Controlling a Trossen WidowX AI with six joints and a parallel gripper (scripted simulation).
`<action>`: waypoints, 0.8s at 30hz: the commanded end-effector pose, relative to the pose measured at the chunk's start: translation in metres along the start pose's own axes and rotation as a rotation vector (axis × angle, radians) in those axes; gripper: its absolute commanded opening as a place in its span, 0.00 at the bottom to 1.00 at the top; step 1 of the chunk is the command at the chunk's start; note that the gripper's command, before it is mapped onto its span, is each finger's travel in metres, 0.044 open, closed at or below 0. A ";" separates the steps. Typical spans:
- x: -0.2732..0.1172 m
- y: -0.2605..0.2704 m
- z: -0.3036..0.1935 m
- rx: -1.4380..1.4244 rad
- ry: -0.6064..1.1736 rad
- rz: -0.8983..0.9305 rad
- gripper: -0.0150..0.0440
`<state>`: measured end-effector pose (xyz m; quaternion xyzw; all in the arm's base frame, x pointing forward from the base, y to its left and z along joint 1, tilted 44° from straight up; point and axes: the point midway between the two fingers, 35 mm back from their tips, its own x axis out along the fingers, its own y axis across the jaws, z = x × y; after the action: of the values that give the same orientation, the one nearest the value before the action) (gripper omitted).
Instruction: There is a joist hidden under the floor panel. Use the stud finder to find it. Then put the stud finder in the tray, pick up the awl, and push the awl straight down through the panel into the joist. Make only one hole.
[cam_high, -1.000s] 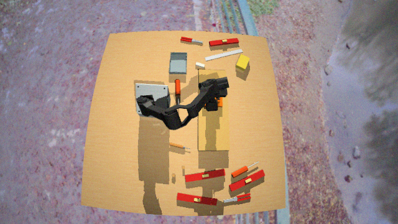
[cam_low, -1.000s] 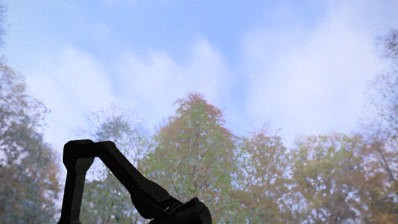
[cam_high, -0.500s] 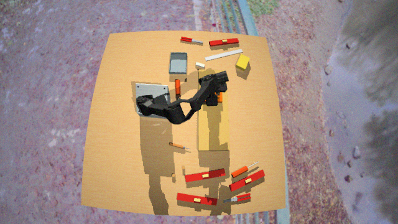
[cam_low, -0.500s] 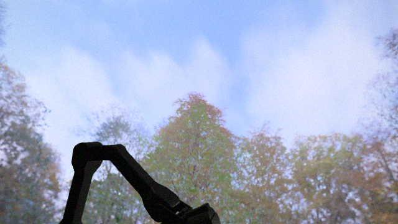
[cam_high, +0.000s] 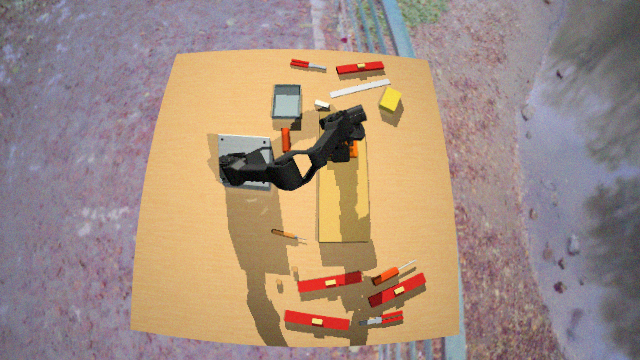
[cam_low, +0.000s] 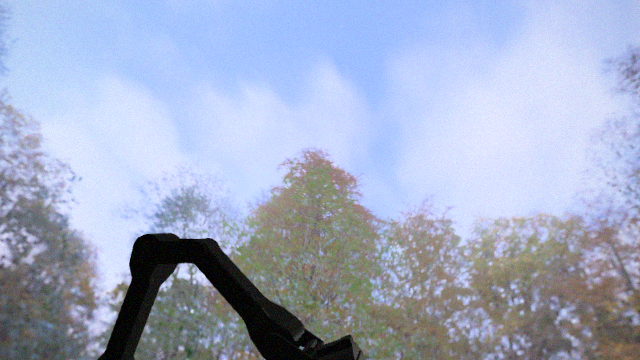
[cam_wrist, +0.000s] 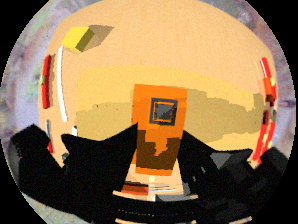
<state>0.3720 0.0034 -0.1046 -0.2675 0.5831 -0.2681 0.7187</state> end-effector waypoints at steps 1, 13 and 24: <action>0.000 0.013 -0.001 -0.003 0.001 0.009 0.25; -0.001 0.036 -0.001 -0.003 0.001 0.011 0.25; -0.002 0.058 -0.001 -0.002 0.000 0.012 0.25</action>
<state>0.3754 0.0375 -0.1365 -0.2658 0.5833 -0.2670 0.7196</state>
